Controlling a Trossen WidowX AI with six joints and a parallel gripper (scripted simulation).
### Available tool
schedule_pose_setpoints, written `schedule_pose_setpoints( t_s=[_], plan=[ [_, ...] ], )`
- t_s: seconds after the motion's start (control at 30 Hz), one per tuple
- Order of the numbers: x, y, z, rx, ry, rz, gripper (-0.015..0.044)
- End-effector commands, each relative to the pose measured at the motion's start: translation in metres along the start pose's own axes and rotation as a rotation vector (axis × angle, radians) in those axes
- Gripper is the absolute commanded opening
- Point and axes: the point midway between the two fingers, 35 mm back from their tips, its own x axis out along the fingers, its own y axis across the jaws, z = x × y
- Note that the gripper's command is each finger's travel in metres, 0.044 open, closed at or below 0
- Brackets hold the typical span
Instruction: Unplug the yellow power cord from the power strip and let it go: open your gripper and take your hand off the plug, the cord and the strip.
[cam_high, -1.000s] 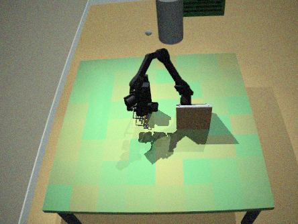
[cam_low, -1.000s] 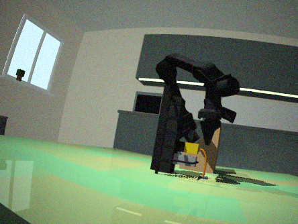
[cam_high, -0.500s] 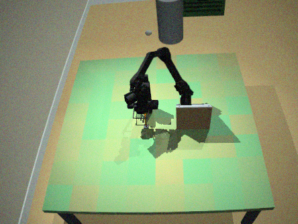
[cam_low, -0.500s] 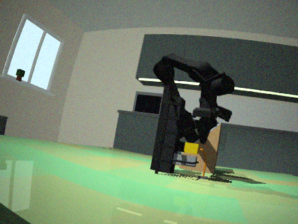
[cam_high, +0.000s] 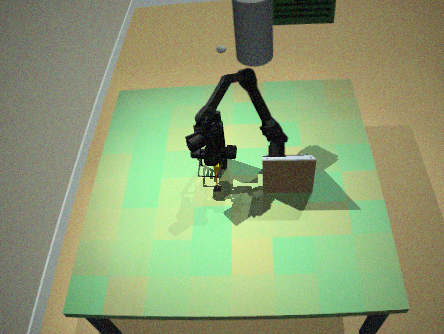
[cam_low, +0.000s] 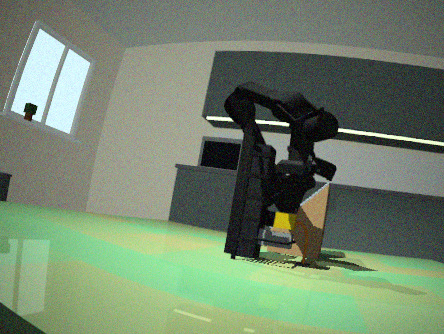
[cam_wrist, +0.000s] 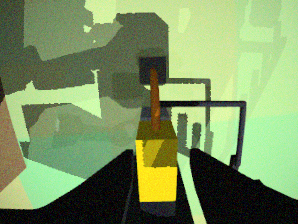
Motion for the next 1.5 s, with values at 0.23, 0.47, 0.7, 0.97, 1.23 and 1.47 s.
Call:
schedule_pose_setpoints(
  t_s=[0.23,0.47,0.7,0.97,1.23,1.47],
  plan=[
    [0.007,0.002,-0.003,-0.01,0.009,0.005,0.016],
    [0.014,0.002,-0.003,-0.01,0.009,0.005,0.016],
    [0.012,0.001,-0.003,-0.003,0.004,0.004,0.0081],
    [0.012,0.001,-0.003,-0.003,0.004,0.004,0.0008],
    [0.011,0.0,0.004,-0.004,0.003,0.004,0.0],
    [0.011,-0.001,0.016,-0.005,0.002,0.004,0.0]
  ],
)
